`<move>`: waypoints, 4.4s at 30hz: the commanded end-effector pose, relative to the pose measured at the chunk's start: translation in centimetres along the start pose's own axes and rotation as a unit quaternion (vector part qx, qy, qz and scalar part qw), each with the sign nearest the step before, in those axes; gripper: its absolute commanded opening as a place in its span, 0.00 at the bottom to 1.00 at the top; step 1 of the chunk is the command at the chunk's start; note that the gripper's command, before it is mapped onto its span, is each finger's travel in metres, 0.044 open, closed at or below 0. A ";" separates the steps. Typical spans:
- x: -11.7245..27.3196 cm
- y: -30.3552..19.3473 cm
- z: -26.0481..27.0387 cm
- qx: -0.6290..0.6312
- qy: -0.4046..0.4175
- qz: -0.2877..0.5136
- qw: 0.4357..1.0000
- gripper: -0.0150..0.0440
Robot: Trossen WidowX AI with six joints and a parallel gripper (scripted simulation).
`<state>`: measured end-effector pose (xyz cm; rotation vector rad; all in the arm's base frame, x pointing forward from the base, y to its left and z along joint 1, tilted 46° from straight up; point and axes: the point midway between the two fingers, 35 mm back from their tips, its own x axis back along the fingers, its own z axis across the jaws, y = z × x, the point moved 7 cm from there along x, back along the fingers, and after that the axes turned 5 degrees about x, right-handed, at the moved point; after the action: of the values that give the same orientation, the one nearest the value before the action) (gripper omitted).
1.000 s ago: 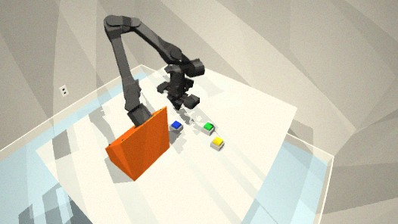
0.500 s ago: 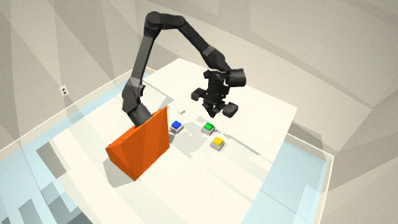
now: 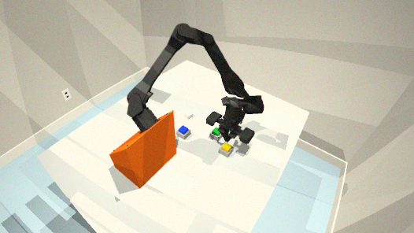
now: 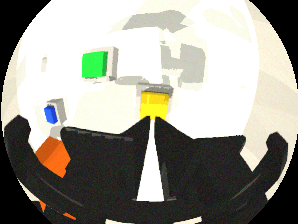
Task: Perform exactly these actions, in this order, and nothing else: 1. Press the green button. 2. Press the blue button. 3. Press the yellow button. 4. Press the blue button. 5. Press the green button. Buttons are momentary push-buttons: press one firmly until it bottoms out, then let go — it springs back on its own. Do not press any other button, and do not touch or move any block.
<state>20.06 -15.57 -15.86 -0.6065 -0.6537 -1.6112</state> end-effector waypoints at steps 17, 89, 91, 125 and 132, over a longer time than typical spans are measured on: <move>-3.0 -0.1 -0.2 -0.006 0.000 -0.007 1.000 0.29; 3.6 -1.4 20.5 -0.009 0.002 -0.006 1.000 0.29; 1.1 -1.4 20.6 -0.009 0.003 -0.006 1.000 0.29; -4.0 -1.6 20.8 -0.009 0.007 -0.005 1.000 0.29; -4.0 -1.6 20.8 -0.009 0.007 -0.005 1.000 0.29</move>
<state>19.59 2.15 -4.08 -0.6016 -0.6449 -1.6291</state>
